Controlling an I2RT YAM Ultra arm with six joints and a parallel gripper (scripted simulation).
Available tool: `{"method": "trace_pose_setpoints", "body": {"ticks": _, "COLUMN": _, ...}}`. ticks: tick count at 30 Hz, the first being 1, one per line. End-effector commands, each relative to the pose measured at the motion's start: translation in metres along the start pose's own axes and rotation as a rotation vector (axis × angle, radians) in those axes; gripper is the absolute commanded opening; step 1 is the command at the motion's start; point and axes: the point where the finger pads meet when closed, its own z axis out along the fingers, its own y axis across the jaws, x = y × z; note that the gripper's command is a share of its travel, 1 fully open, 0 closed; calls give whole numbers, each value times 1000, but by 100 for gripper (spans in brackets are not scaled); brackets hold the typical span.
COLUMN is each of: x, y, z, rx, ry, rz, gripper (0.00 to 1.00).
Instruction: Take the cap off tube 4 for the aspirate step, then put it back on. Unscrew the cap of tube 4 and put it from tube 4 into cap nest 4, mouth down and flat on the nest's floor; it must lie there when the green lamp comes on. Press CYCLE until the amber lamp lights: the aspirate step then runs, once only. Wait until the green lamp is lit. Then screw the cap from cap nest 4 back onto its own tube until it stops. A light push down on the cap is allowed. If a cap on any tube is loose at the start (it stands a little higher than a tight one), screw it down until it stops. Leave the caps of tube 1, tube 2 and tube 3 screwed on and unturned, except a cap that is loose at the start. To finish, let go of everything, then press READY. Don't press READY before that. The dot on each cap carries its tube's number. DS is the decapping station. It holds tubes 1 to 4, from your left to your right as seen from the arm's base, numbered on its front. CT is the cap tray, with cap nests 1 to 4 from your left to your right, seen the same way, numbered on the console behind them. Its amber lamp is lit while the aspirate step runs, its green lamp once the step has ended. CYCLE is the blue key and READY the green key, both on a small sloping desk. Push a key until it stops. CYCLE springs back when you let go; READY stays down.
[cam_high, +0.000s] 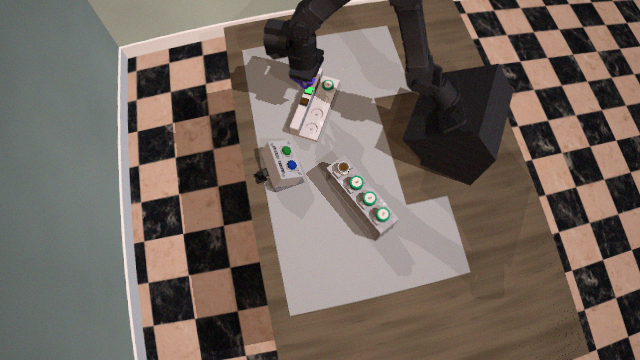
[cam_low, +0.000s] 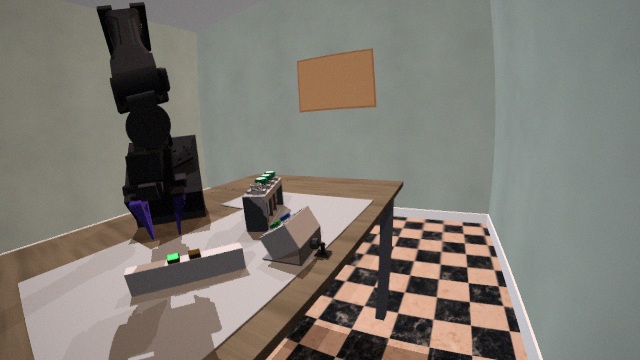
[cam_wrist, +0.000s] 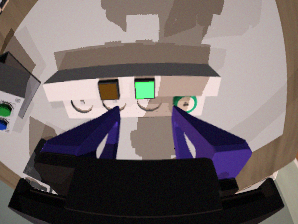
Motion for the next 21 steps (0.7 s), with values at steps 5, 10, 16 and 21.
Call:
{"method": "trace_pose_setpoints", "body": {"ticks": 5, "x": 14, "y": -23, "z": -34, "rx": -16, "ry": -23, "rz": -18, "gripper": 47}}
{"method": "trace_pose_setpoints", "body": {"ticks": 10, "x": 34, "y": -50, "z": -59, "rx": -14, "ry": -23, "rz": -19, "gripper": 47}}
{"method": "trace_pose_setpoints", "body": {"ticks": 16, "x": 38, "y": -55, "z": -64, "rx": -14, "ry": -23, "rz": -20, "gripper": 47}}
{"method": "trace_pose_setpoints", "body": {"ticks": 21, "x": 38, "y": -55, "z": -64, "rx": -14, "ry": -23, "rz": -20, "gripper": 47}}
